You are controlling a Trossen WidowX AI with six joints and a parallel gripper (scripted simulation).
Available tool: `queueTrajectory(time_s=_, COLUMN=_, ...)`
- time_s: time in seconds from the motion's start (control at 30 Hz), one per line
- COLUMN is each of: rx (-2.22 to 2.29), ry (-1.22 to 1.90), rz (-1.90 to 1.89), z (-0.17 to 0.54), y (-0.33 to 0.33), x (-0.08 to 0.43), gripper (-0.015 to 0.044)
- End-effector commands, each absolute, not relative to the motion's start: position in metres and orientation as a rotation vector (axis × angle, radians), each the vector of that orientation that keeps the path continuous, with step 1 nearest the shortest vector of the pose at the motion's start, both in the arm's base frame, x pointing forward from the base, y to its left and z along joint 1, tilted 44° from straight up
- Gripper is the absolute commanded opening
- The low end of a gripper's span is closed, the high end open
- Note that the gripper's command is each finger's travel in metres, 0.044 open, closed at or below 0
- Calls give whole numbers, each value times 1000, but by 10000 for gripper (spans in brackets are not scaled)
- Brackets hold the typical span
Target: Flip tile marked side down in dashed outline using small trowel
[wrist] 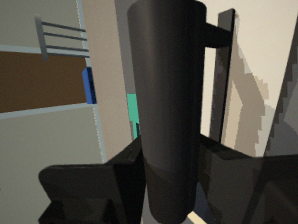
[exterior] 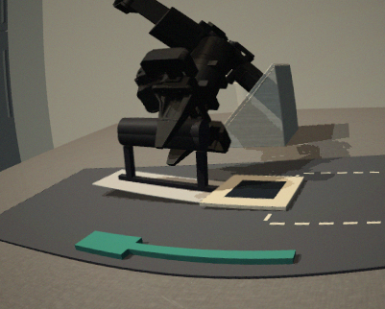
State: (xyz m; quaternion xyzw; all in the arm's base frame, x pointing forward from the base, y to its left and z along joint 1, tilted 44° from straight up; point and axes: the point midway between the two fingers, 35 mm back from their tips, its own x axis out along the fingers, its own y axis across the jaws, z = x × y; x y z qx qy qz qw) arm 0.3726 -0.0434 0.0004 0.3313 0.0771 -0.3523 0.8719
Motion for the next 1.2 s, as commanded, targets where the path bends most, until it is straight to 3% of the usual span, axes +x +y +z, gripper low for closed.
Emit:
queueTrajectory(time_s=0.0, rx=694, ry=170, rz=-723, z=-4, y=-36, x=374, gripper=0)
queueTrajectory(time_s=1.17, rx=798, ry=204, rz=-709, z=14, y=16, x=377, gripper=0)
